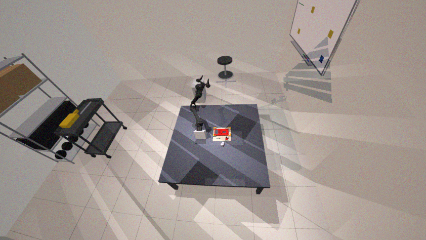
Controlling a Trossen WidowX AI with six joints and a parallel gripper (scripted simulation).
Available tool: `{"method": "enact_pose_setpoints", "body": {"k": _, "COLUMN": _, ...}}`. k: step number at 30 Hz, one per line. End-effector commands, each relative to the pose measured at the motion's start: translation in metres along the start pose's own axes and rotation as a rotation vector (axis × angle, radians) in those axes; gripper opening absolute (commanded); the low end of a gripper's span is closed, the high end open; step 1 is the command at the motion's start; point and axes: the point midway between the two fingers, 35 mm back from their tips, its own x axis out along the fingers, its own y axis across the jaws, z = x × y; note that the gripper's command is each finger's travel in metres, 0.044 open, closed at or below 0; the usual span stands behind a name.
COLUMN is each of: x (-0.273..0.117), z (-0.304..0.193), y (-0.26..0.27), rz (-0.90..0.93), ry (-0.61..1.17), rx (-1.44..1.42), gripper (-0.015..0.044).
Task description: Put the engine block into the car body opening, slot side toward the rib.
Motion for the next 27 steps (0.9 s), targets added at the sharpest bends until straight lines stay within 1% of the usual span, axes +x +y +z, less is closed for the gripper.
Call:
{"method": "enact_pose_setpoints", "body": {"k": 1, "x": 0.0, "z": 0.0, "y": 0.0, "rz": 0.0, "ry": 0.0, "rx": 0.0, "gripper": 0.0426}}
{"method": "enact_pose_setpoints", "body": {"k": 2, "x": 0.0, "z": 0.001, "y": -0.002, "rz": -0.003, "ry": -0.003, "rx": 0.002, "gripper": 0.044}}
{"method": "enact_pose_setpoints", "body": {"k": 4, "x": 0.004, "z": 0.01, "y": -0.014, "rz": -0.028, "ry": -0.029, "rx": 0.021, "gripper": 0.044}}
{"method": "enact_pose_setpoints", "body": {"k": 15, "x": 0.022, "z": 0.069, "y": -0.123, "rz": -0.301, "ry": -0.181, "rx": 0.141, "gripper": 0.044}}
{"method": "enact_pose_setpoints", "body": {"k": 21, "x": 0.019, "z": 0.094, "y": -0.187, "rz": -0.465, "ry": -0.258, "rx": 0.202, "gripper": 0.044}}
{"method": "enact_pose_setpoints", "body": {"k": 27, "x": 0.006, "z": 0.12, "y": -0.247, "rz": -0.632, "ry": -0.336, "rx": 0.227, "gripper": 0.044}}
